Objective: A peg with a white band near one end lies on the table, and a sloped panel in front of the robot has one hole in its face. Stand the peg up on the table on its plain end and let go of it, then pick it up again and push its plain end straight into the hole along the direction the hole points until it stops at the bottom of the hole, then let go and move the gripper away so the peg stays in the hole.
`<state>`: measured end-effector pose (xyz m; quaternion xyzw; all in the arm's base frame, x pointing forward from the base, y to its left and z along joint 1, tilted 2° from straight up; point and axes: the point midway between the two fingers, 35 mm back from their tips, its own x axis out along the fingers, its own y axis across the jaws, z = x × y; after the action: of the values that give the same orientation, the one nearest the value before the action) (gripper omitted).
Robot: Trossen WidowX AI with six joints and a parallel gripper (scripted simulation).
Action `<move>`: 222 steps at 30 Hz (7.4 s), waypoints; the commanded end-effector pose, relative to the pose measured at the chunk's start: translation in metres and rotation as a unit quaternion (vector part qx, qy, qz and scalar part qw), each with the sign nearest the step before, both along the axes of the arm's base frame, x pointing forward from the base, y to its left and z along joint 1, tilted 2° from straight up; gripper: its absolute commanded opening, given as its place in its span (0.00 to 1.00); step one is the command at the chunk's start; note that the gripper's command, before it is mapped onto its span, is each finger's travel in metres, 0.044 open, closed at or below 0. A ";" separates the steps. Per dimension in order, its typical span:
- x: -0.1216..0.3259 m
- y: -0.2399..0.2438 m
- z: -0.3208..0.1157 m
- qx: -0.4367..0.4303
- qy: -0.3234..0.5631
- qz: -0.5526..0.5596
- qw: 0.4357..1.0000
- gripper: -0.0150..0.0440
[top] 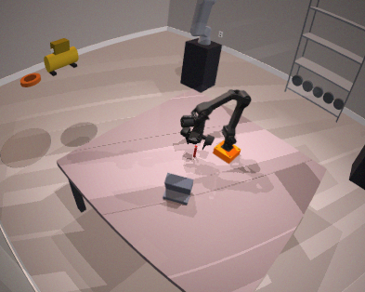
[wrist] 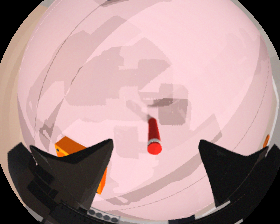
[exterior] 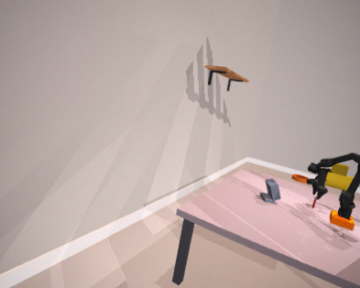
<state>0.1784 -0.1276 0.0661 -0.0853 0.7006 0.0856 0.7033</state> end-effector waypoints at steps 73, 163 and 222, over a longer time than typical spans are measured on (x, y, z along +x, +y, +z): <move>-0.003 0.004 0.042 0.001 0.005 0.004 1.000 0.25; 0.114 0.021 0.026 0.156 -0.369 -0.073 0.913 0.25; 0.167 0.053 0.028 0.228 -0.468 -0.045 0.853 0.25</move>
<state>0.3451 -0.0787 0.0960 0.0730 0.2540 0.1559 0.9518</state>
